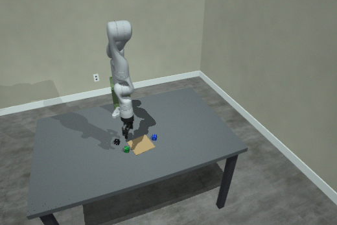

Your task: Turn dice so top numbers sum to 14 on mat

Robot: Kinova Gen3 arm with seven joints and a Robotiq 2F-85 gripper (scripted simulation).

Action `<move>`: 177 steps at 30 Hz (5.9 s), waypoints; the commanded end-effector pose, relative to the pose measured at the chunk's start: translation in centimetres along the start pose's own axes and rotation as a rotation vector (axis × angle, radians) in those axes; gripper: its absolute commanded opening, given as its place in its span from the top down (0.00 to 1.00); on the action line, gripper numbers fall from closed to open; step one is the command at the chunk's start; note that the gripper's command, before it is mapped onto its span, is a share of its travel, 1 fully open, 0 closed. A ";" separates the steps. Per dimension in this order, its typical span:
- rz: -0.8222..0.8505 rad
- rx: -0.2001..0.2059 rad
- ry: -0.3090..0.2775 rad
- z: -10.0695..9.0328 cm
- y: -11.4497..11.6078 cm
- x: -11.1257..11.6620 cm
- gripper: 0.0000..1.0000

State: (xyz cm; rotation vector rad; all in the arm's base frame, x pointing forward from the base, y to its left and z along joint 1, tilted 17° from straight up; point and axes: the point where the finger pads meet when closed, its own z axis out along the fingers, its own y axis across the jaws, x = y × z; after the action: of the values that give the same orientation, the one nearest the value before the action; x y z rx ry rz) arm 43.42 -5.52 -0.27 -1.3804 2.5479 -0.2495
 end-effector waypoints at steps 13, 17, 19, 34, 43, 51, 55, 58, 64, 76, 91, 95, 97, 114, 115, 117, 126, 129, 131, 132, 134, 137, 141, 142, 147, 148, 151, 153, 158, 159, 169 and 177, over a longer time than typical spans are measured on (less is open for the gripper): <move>-0.017 0.005 -0.006 -0.3 -1.0 2.7 0.00; -0.018 0.005 -0.007 -0.3 -1.0 2.8 0.00; -0.018 0.005 -0.007 -0.3 -1.0 2.8 0.00; -0.018 0.005 -0.007 -0.3 -1.0 2.8 0.00; -0.010 0.006 -0.007 -0.3 -1.0 2.8 0.00; 0.068 0.007 -0.015 -0.1 -1.0 2.6 0.00; 0.151 0.009 -0.024 0.1 -1.1 2.3 0.00; 0.177 0.009 -0.026 0.1 -1.2 2.2 0.00; 0.378 0.010 -0.045 0.5 -1.4 1.7 0.00; 0.867 0.006 -0.081 1.5 -1.9 0.9 0.00; 1.739 -0.018 -0.107 2.8 -2.7 0.7 0.00; 1.928 -0.023 -0.106 3.1 -2.7 0.9 0.00; 2.051 -0.026 -0.103 3.3 -2.7 1.0 0.00; 2.799 -0.028 -0.051 4.1 -2.0 2.2 0.00; 2.834 -0.027 -0.047 4.1 -1.9 2.2 0.00; 2.898 -0.025 -0.039 4.1 -1.8 2.3 0.00; 3.053 -0.017 -0.017 4.2 -1.4 2.6 0.00; 3.090 -0.014 -0.011 4.3 -1.3 2.7 0.00; 3.106 -0.013 -0.008 4.3 -1.3 2.7 0.00; 3.111 -0.013 -0.007 4.3 -1.3 2.7 0.00; 3.119 -0.012 -0.006 4.3 -1.2 2.7 0.00; 3.123 -0.012 -0.005 4.3 -1.2 2.7 0.00; 3.124 -0.012 -0.005 4.3 -1.2 2.7 0.54; 3.124 -0.012 -0.005 4.3 -1.2 2.7 0.54; 3.124 -0.012 -0.005 4.3 -1.2 2.7 0.54; 3.124 -0.012 -0.005 4.3 -1.2 2.7 0.54; 3.124 -0.012 -0.005 4.3 -1.2 2.7 0.54; 3.124 -0.012 -0.005 4.3 -1.2 2.7 0.54; 3.124 -0.012 -0.005 4.3 -1.2 2.7 0.54; 3.124 -0.012 -0.005 4.3 -1.2 2.7 0.54; 3.124 -0.012 -0.005 4.3 -1.2 2.7 0.54; 3.124 -0.012 -0.005 4.3 -1.2 2.7 0.54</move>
State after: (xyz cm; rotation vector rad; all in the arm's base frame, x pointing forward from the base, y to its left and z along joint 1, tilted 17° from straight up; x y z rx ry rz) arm 44.13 -8.64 -4.45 2.5799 1.4290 0.3554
